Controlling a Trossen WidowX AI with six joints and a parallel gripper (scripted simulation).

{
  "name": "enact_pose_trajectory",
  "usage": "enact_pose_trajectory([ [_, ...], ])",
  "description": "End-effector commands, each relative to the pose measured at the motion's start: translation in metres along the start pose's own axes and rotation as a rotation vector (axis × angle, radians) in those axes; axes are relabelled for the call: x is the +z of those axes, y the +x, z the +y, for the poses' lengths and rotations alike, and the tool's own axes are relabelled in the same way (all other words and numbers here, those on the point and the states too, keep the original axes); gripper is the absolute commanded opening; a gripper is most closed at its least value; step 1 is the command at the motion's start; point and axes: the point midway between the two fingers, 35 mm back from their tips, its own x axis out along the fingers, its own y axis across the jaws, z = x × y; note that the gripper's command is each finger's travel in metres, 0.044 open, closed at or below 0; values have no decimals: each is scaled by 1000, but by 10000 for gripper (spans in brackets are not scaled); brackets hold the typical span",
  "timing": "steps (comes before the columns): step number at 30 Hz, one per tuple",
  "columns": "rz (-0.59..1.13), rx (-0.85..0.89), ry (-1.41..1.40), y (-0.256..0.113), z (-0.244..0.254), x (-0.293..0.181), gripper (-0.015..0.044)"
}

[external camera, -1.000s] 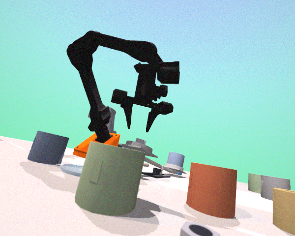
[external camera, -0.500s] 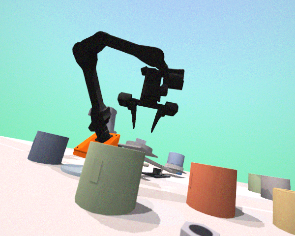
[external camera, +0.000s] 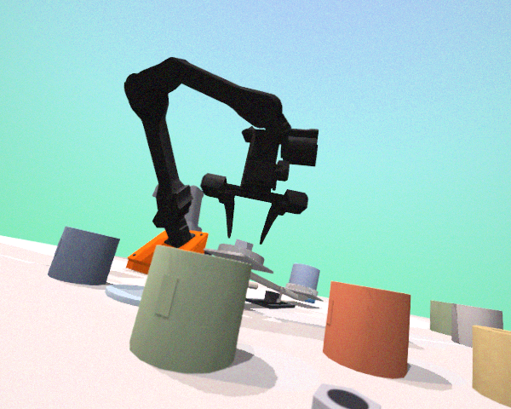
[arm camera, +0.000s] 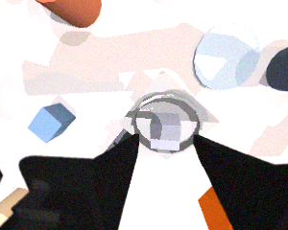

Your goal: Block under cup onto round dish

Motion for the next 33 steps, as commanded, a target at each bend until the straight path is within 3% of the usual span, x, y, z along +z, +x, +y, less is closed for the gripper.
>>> enact_pose_trajectory([
  [1,-4,0,-6,6,0,0,260],
  [14,-6,-1,-5,25,-1,0,260],
  [18,-6,-1,-5,25,-1,0,155],
  [26,-6,-1,-5,25,-1,0,102],
  [30,-4,1,-6,18,0,0,0],
  [33,-1,3,-6,3,2,1,0],
])
